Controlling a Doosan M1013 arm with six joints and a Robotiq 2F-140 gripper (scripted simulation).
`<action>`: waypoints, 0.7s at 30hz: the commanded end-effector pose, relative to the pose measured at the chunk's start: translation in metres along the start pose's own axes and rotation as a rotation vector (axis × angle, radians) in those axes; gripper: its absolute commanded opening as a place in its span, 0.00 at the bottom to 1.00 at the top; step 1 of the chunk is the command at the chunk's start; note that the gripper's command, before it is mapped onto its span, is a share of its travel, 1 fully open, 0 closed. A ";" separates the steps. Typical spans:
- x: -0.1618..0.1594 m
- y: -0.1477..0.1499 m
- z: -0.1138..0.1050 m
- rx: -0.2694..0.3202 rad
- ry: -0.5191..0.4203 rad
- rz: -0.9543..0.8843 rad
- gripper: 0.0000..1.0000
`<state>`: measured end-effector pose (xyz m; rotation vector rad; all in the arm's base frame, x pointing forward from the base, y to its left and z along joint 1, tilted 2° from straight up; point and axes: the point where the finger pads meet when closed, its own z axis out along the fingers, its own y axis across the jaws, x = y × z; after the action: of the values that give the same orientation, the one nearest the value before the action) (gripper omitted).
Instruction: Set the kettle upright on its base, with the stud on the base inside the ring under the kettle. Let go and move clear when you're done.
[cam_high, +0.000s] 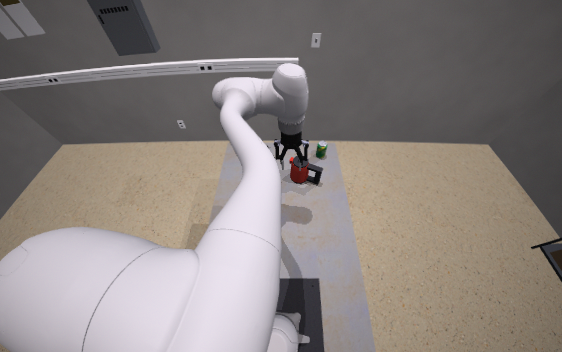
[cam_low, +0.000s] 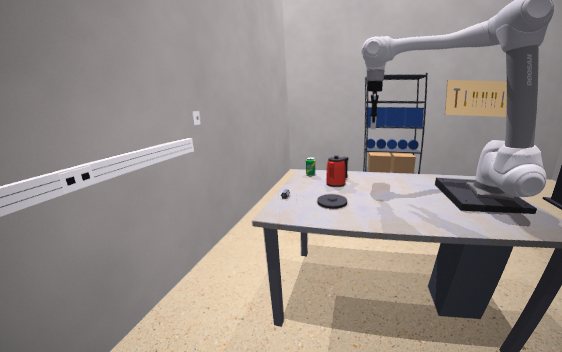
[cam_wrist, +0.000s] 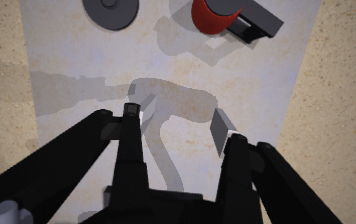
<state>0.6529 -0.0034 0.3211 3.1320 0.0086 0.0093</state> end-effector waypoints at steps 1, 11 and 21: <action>0.004 0.004 -0.001 -0.011 0.010 -0.007 0.52; 0.023 0.024 -0.001 -0.068 0.054 -0.042 0.52; 0.058 0.061 -0.006 -0.175 0.131 -0.114 0.52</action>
<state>0.6954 -0.0483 0.3243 2.9959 0.1325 0.1538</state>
